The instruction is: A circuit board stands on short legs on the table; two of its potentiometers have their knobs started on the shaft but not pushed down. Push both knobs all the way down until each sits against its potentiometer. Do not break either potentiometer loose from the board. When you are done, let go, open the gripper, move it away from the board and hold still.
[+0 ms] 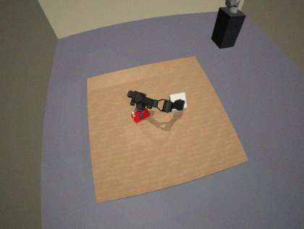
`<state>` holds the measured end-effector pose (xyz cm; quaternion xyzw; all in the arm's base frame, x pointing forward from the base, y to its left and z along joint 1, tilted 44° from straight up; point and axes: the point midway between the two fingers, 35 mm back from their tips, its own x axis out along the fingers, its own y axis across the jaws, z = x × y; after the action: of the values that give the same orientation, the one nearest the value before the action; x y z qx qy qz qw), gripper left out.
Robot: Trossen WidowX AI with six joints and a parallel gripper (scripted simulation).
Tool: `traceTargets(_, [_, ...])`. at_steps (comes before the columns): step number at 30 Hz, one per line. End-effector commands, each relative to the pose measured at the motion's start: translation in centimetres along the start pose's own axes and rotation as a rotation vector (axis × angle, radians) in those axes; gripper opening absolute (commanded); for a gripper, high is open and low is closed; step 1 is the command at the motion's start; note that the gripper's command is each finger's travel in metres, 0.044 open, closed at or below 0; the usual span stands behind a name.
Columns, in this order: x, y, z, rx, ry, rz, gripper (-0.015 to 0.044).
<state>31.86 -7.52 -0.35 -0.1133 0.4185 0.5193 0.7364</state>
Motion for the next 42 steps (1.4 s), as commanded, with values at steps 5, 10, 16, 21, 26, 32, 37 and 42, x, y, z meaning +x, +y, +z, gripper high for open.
traceTargets(5, [0.26, -0.03, 0.05, 0.005, -0.005, 0.001, 0.0])
traceTargets(10, [0.36, -0.02, 0.05, 0.005, -0.005, 0.001, 0.0])
traceTargets(16, [0.36, -0.02, 0.05, 0.005, -0.005, 0.001, 0.0])
traceTargets(21, [0.54, -0.02, 0.06, 0.005, -0.005, 0.001, 0.0])
traceTargets(26, [0.59, -0.02, 0.06, 0.005, -0.005, 0.001, 0.0])
traceTargets(32, [0.59, -0.02, 0.06, 0.005, -0.005, 0.001, 0.0])
traceTargets(37, [0.81, -0.02, 0.06, 0.005, -0.005, 0.001, 0.0])
traceTargets(42, [0.82, -0.02, 0.06, 0.005, -0.005, 0.001, 0.0])
